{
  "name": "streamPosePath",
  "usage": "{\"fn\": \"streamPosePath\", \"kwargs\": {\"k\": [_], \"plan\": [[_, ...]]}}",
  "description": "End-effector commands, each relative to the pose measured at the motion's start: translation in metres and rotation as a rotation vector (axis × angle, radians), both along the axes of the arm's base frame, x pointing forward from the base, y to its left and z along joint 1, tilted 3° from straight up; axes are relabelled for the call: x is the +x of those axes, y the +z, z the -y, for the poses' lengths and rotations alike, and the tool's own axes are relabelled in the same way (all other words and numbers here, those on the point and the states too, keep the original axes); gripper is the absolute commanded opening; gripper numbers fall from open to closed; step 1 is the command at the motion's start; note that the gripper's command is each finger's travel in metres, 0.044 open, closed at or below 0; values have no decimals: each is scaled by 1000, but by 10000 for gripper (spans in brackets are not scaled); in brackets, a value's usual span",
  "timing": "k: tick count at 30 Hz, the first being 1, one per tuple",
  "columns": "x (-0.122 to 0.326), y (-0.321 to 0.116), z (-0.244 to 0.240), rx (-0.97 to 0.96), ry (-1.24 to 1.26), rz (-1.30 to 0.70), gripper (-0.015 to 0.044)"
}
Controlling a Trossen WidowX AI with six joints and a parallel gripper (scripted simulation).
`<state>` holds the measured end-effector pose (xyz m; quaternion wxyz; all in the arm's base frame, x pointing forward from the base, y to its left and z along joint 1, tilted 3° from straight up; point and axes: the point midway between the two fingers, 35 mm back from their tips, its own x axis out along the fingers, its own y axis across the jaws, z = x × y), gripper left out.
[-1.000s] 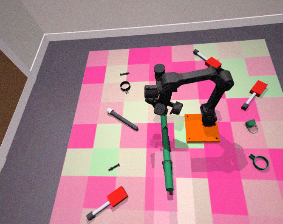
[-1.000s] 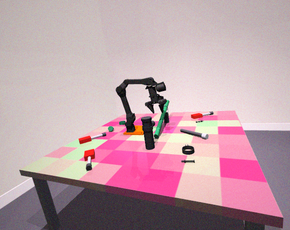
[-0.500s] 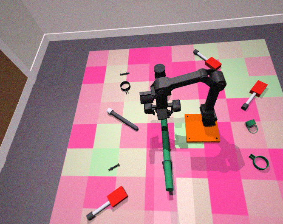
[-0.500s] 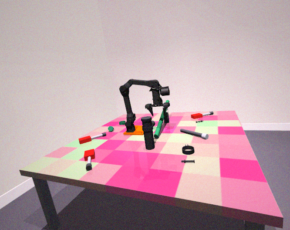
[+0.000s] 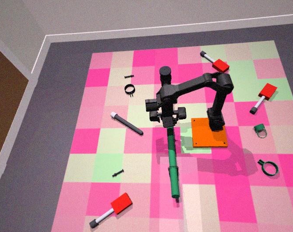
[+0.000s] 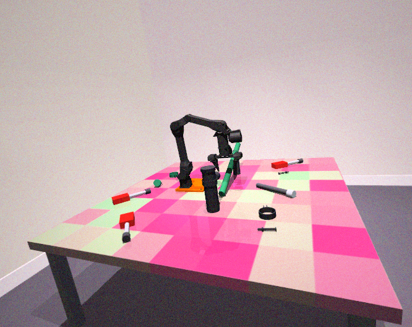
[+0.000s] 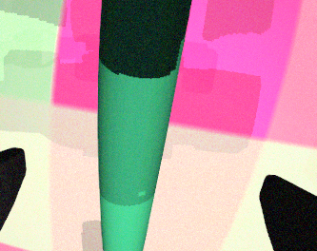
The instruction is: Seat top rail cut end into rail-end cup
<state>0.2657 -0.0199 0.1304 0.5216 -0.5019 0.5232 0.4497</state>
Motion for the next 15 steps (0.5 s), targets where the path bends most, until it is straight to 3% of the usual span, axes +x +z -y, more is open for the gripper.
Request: {"fn": "streamPosePath", "kwargs": {"k": [1,15], "plan": [[-2,-12,0,3,4,-11,440],[0,-29,1,3,4,-11,440]]}}
